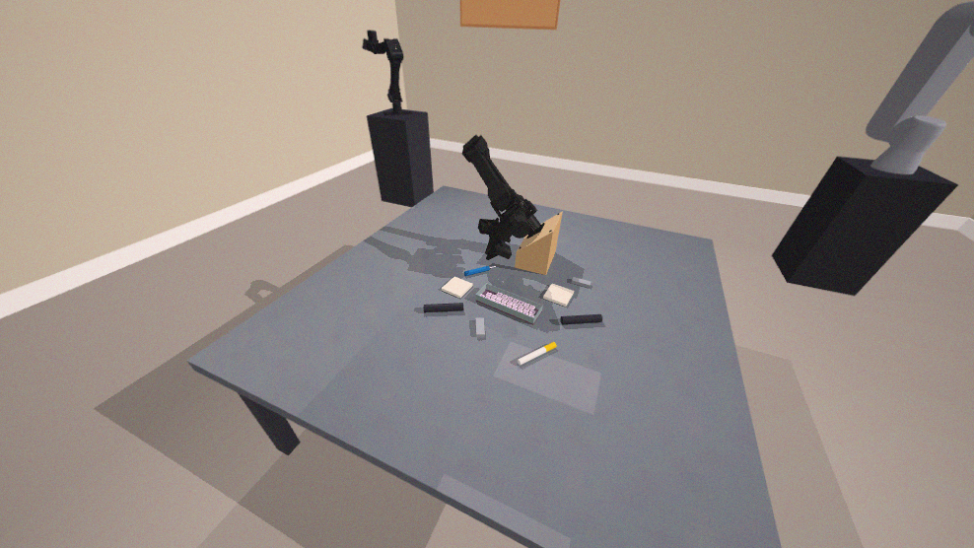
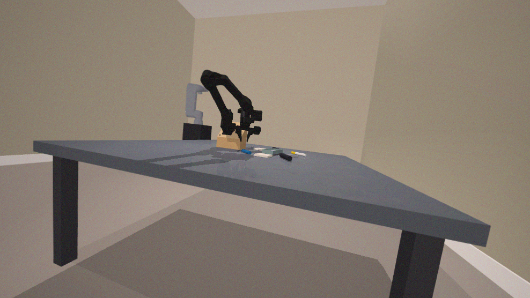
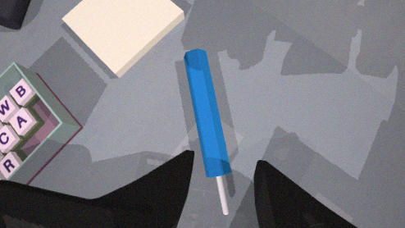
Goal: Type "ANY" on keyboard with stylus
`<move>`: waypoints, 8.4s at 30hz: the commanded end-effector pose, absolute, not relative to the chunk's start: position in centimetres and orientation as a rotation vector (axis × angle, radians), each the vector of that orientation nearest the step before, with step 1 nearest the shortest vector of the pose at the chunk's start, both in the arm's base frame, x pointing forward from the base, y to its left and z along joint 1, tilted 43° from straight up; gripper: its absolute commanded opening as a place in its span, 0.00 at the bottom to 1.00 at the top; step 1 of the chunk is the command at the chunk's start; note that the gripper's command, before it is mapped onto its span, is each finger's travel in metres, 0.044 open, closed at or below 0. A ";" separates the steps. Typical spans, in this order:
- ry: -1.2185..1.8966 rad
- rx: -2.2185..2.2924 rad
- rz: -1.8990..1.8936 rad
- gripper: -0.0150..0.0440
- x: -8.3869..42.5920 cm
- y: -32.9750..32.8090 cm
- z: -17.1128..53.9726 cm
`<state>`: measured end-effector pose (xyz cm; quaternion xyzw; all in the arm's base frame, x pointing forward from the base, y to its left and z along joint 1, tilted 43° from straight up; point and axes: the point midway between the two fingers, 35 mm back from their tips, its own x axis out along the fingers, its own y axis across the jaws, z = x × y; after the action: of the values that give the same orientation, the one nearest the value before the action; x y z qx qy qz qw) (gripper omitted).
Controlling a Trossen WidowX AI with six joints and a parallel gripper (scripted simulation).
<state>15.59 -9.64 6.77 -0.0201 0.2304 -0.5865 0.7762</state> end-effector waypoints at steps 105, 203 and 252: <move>1.571 0.337 -1.123 0.26 19.1 -16.2 6.1; 0.622 -0.820 0.126 0.39 27.5 -5.9 5.6; 0.623 -0.820 0.126 0.39 27.5 -6.7 4.8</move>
<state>27.38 -6.94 4.41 -0.3920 0.2997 0.0618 0.8676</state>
